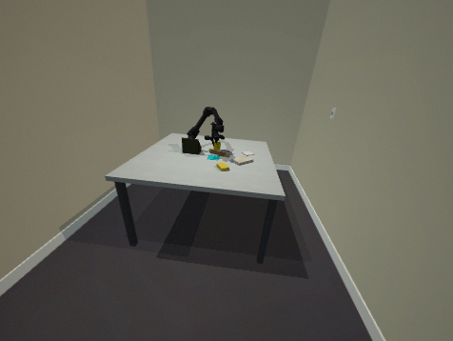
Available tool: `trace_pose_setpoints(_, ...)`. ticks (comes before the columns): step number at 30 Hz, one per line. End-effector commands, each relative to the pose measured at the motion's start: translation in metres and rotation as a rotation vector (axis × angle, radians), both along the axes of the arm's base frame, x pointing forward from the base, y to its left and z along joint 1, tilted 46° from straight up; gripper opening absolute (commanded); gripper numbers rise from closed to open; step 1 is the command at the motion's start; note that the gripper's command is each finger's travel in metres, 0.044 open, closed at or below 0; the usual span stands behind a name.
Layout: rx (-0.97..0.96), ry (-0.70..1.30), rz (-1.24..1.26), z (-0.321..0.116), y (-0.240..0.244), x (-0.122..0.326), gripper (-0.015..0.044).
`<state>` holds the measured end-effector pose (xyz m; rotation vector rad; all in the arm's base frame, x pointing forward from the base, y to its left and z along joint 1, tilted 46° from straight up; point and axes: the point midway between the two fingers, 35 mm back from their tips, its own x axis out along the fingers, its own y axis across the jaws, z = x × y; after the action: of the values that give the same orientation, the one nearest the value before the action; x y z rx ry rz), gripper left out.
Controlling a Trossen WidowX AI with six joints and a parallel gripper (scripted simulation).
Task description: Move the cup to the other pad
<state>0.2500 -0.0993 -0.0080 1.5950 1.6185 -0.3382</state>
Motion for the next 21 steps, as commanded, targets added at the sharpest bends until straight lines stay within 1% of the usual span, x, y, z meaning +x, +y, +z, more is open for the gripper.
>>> trace_pose_setpoints(1,-0.004,-0.002,0.004,-0.009,-0.008,-0.007,0.0000)
trace_pose_setpoints(14,-0.005,-0.002,0.004,-0.033,-0.030,-0.025,0.0000)
trace_pose_setpoints(21,-0.005,-0.002,0.004,-0.038,-0.027,-0.025,0.0000)
